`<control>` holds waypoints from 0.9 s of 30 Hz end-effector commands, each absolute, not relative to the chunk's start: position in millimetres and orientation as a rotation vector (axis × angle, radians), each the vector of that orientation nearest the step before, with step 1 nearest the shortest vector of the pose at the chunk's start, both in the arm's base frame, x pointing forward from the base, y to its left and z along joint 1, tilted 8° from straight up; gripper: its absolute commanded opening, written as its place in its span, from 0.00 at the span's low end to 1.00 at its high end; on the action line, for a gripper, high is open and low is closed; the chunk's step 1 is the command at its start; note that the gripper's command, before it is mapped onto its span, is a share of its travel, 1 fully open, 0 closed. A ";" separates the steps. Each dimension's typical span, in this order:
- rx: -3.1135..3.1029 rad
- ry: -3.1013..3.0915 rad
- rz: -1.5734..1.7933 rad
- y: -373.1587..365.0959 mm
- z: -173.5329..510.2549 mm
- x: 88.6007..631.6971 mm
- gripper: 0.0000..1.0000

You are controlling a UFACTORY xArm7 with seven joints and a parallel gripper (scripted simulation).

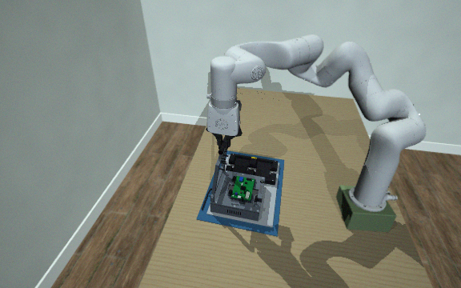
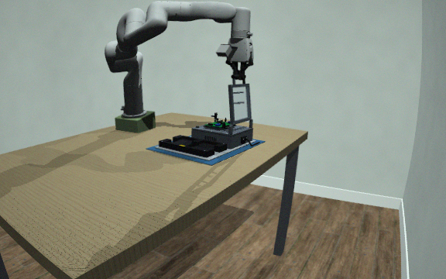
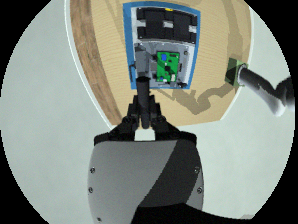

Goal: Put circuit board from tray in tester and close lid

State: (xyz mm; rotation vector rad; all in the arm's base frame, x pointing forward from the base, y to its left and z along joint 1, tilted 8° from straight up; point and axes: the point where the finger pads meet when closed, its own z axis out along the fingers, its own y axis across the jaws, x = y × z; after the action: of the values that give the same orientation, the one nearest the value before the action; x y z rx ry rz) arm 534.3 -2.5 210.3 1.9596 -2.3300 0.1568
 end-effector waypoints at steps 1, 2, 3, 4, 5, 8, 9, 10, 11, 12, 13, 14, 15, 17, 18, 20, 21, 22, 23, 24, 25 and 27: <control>1.963 -2.332 0.160 -1.1 211.4 530.2 0.00; 1.963 -2.332 0.160 -0.9 211.1 528.7 0.00; 1.963 -2.332 0.160 -0.7 210.8 527.1 0.00; 1.963 -2.332 0.160 -0.4 210.5 525.6 0.00; 1.963 -2.332 0.160 -0.2 210.2 524.0 0.00; 1.963 -2.332 0.160 0.4 209.1 519.3 0.00; 1.963 -2.332 0.160 0.6 208.8 517.7 0.00; 1.963 -2.332 0.160 0.9 208.4 516.1 0.00; 1.963 -2.332 0.160 1.1 208.0 514.4 0.00; 1.963 -2.332 0.160 1.3 207.6 512.8 0.00; 1.963 -2.332 0.160 1.5 207.1 511.2 0.00; 1.963 -2.332 0.160 1.7 206.6 509.5 0.00; 1.963 -2.332 0.160 1.9 206.1 507.9 0.00; 1.963 -2.332 0.160 1.9 206.1 507.9 0.00; 1.963 -2.332 0.160 2.1 205.6 506.2 0.00; 1.963 -2.332 0.160 2.5 204.5 502.8 0.00; 1.963 -2.332 0.160 2.7 204.0 501.1 0.00; 1.963 -2.332 0.160 2.9 203.4 499.4 0.00; 1.963 -2.332 0.160 3.1 202.8 497.7 0.00; 1.963 -2.332 0.160 3.3 202.1 496.1 0.00; 1.963 -2.332 0.160 3.5 201.5 494.4 0.00; 1.963 -2.332 0.160 3.9 200.1 490.9 0.00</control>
State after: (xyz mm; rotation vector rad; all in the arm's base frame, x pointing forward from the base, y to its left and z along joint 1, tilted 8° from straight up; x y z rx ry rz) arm 497.0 2.4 200.8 1.9594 -2.3297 0.1564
